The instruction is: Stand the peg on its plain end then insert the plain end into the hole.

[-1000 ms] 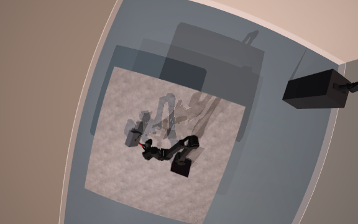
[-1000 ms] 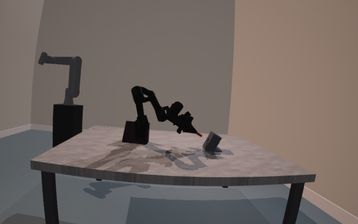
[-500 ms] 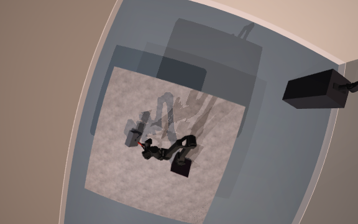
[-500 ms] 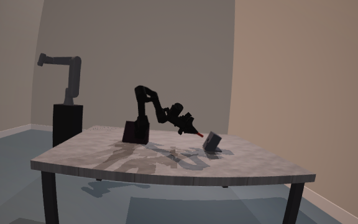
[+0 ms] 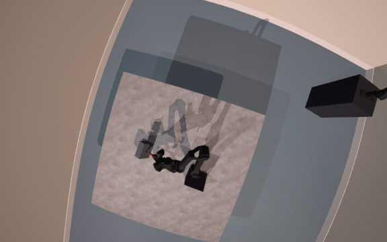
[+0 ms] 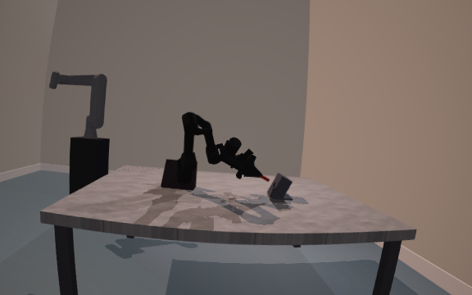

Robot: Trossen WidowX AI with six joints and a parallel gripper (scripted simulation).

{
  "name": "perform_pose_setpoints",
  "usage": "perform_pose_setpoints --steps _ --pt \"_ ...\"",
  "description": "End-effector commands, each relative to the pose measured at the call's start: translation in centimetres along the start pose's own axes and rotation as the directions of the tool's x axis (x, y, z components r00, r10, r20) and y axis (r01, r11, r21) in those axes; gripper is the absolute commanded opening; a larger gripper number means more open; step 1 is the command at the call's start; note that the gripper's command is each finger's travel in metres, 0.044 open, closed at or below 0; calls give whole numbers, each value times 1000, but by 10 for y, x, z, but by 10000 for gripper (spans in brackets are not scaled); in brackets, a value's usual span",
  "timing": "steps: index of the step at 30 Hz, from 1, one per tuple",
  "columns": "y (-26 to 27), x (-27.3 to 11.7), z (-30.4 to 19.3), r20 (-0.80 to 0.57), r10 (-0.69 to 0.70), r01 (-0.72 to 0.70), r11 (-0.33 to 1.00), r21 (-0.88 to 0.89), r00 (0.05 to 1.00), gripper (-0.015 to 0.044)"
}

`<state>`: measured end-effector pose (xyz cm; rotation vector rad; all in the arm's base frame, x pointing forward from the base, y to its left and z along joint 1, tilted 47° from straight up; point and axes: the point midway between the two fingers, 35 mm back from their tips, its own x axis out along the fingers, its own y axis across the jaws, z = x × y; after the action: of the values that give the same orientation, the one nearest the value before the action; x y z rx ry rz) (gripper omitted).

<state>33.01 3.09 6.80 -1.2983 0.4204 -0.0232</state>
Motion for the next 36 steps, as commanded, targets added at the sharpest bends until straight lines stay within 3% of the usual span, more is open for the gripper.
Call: perform_pose_setpoints --steps 1,36 --pt "3 2 -3 1 0 0 1000 -8 1000 0" --pt "3 20 -4 4 -5 5 1000 5 1000 0"
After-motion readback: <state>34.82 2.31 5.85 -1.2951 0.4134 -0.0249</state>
